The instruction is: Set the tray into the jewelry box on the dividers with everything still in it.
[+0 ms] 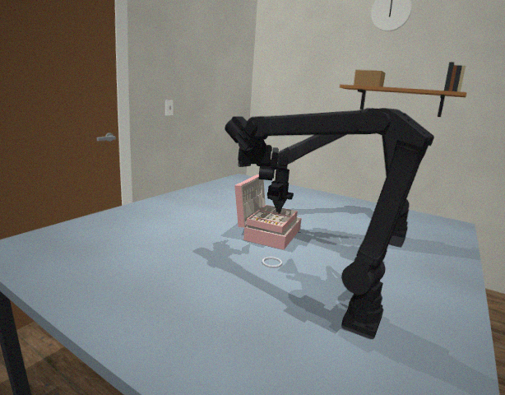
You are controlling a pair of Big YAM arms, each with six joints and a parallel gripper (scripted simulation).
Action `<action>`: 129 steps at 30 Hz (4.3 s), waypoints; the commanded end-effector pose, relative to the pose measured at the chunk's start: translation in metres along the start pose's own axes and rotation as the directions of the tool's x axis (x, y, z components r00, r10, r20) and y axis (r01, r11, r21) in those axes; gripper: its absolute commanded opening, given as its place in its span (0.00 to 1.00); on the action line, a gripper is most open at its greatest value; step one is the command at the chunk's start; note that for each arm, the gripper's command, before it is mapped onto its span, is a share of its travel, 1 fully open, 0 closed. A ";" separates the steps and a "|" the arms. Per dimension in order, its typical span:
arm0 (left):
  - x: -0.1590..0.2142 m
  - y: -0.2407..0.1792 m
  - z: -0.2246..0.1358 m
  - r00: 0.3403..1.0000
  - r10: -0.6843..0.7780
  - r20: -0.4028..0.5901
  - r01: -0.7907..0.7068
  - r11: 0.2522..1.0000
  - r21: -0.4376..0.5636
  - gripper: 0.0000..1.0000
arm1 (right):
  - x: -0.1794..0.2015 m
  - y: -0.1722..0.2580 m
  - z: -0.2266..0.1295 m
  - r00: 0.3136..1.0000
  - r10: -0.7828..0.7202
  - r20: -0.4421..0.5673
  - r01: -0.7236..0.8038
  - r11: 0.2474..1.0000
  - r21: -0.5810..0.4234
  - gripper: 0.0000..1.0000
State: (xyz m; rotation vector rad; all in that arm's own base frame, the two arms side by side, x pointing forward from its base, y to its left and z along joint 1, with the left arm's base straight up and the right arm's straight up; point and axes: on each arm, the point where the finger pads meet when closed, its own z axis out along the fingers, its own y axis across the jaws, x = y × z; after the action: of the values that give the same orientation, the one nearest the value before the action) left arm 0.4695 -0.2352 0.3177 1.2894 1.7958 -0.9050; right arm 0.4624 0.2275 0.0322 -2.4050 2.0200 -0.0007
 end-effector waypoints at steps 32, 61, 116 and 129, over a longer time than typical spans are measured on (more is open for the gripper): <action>-0.018 0.001 -0.008 0.999 0.037 0.021 -0.036 0.999 -0.015 1.00 | -0.006 0.000 0.001 1.000 -0.010 0.010 0.009 1.000 0.014 0.00; -0.018 0.001 -0.008 0.999 0.037 0.021 -0.036 0.999 -0.015 1.00 | -0.003 0.000 0.017 1.000 -0.008 0.009 0.008 1.000 0.014 0.11; -0.018 0.001 -0.008 0.999 0.037 0.021 -0.036 0.999 -0.015 1.00 | -0.058 0.001 -0.026 0.823 -0.016 0.567 0.009 1.000 0.015 0.60; -0.018 0.001 -0.008 0.999 0.037 0.021 -0.036 0.999 -0.015 1.00 | -0.064 -0.004 -0.038 0.806 -0.019 0.592 0.004 1.000 0.027 0.60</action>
State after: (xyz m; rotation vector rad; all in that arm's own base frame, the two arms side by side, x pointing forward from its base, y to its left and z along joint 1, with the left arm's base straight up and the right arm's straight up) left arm 0.4695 -0.2352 0.3177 1.2894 1.7958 -0.9050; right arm 0.4395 0.2897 0.0580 -2.0521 1.7305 0.6734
